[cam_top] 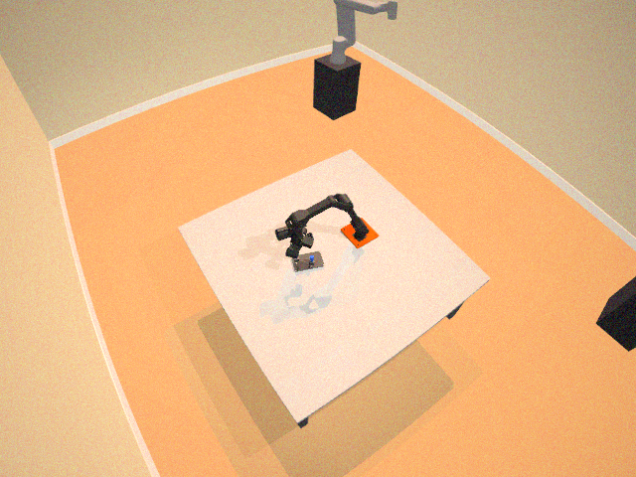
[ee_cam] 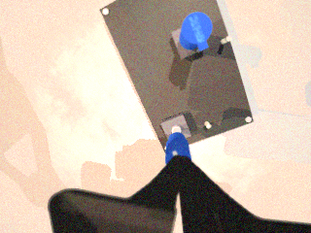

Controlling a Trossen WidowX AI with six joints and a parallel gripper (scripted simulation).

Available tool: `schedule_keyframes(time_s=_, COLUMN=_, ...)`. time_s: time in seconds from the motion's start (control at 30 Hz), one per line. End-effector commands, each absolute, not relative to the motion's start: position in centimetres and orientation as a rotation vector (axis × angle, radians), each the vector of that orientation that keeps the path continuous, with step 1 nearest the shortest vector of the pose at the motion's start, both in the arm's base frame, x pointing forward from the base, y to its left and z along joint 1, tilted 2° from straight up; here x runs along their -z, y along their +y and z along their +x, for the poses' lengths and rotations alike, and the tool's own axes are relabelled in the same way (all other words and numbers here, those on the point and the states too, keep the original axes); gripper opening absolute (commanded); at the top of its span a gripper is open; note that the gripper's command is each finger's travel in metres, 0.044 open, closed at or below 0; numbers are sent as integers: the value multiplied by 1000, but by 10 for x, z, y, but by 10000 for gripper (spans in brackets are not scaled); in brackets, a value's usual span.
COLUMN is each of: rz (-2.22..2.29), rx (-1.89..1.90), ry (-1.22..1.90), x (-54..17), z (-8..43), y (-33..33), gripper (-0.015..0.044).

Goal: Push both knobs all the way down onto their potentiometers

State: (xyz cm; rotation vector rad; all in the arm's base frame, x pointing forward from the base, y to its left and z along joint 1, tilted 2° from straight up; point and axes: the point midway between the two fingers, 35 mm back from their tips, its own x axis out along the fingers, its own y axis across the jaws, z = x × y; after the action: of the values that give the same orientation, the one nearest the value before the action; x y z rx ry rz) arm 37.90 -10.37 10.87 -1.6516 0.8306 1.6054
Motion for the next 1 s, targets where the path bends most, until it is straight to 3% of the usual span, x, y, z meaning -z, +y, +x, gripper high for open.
schedule_keyframes(time_s=0.0, rz=-1646, rx=-1621, ry=835, x=-98, z=380, y=-104, gripper=0)
schedule_keyframes(time_s=0.97, rz=-1646, rx=-1621, ry=835, x=-85, z=380, y=-104, gripper=0)
